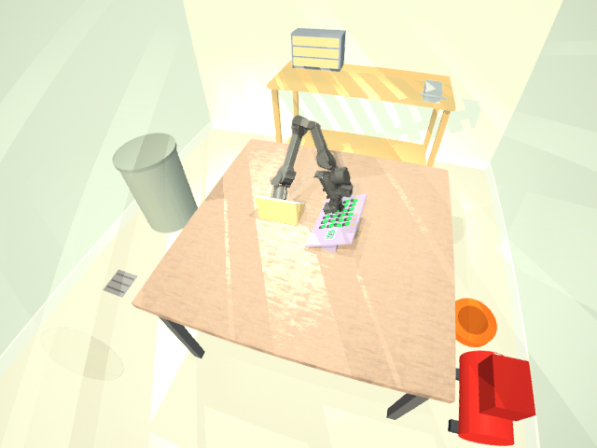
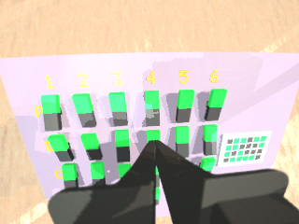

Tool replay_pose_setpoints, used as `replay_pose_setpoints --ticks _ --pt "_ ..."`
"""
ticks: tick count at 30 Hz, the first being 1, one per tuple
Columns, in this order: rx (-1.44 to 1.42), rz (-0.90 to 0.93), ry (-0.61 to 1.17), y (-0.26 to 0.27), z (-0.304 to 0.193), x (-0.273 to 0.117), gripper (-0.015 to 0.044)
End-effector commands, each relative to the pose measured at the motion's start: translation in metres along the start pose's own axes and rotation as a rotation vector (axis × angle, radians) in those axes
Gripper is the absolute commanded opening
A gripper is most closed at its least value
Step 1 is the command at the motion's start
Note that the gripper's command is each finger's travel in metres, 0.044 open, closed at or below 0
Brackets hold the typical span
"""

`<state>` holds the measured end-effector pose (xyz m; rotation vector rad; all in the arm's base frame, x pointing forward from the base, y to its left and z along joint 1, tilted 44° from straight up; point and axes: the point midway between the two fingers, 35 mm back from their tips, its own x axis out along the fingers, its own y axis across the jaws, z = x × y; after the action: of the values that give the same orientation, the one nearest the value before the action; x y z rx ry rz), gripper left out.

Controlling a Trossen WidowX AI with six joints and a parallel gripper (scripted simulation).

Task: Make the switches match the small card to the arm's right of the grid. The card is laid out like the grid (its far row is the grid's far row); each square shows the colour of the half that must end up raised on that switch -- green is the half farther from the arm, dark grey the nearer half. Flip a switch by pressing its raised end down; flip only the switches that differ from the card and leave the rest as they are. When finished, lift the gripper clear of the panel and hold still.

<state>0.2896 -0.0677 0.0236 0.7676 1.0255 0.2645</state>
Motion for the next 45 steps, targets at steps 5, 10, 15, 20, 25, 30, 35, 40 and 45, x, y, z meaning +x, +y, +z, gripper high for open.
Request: replay_pose_setpoints --ticks 5,10,15,20,25,30,35,40,45 --pt "0.012 -0.001 0.010 -0.001 -0.004 0.011 0.0000" --pt "0.012 -0.001 0.009 -0.001 -0.004 0.017 0.0000" --pt "0.012 -0.001 0.009 -0.001 -0.004 0.017 0.0000" --pt "0.012 -0.001 0.009 -0.001 -0.004 0.017 0.0000" --pt "0.012 -0.001 0.009 -0.001 -0.004 0.017 0.0000" --pt "0.012 -0.001 0.009 -0.001 -0.004 0.017 0.0000" --pt "0.012 -0.001 0.009 -0.001 -0.004 0.017 0.0000" --pt "0.012 -0.001 0.009 -0.001 -0.004 0.017 0.0000" --pt "0.012 -0.001 0.009 -0.001 -0.004 0.018 0.0000"
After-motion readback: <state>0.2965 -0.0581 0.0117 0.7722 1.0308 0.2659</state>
